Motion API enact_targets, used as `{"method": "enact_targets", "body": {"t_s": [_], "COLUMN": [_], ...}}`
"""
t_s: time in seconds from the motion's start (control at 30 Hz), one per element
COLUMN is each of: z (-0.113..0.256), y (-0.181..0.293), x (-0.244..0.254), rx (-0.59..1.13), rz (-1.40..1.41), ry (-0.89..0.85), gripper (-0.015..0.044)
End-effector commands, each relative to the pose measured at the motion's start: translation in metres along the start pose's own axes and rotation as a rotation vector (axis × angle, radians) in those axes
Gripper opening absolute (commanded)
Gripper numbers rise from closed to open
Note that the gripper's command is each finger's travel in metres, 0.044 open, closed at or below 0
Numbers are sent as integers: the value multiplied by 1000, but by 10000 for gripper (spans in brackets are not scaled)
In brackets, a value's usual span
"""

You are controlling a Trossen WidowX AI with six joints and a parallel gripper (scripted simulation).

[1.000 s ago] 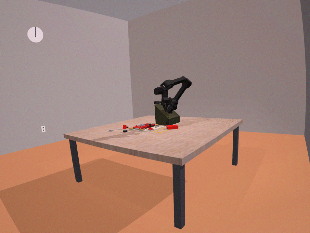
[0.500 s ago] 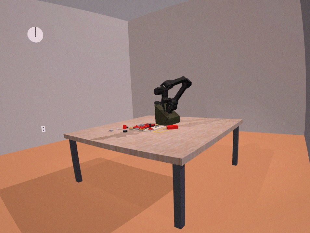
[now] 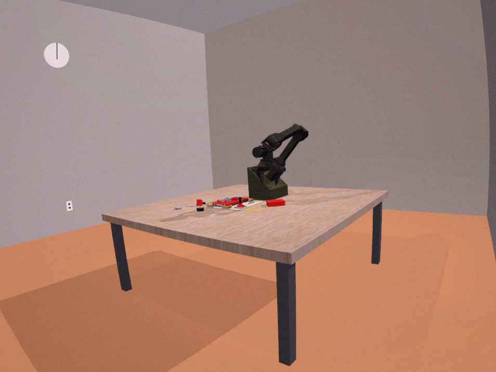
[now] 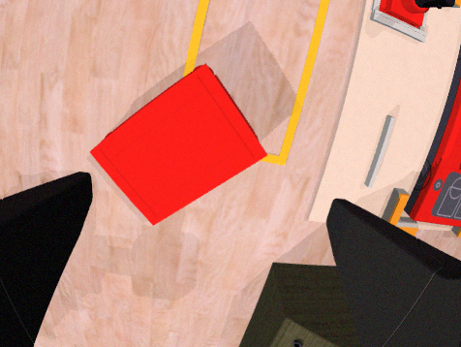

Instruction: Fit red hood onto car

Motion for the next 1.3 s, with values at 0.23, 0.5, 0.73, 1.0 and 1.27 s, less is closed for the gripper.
{"method": "enact_targets", "body": {"t_s": [0.23,0.5,0.73,1.0,1.27], "z": [-22,-37,-38,-43,-47], "y": [14,24,24,24,23], "x": [13,21,22,21,21], "rx": [-4,1,1,1,0], "rz": [-500,-847,-854,-854,-854], "ry": [-2,-9,-10,-9,-9], "gripper": [440,440,440,440,440]}}
Point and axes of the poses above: the point midway between the two fingers, 35 mm back from their tips, its own z axis back along the fingers, its own x axis across the jaws, y = z × x, the point moved 2 cm from there along z, back along the fingers, and after that the axes turned 2 degrees about z, right-handed, at the moved point
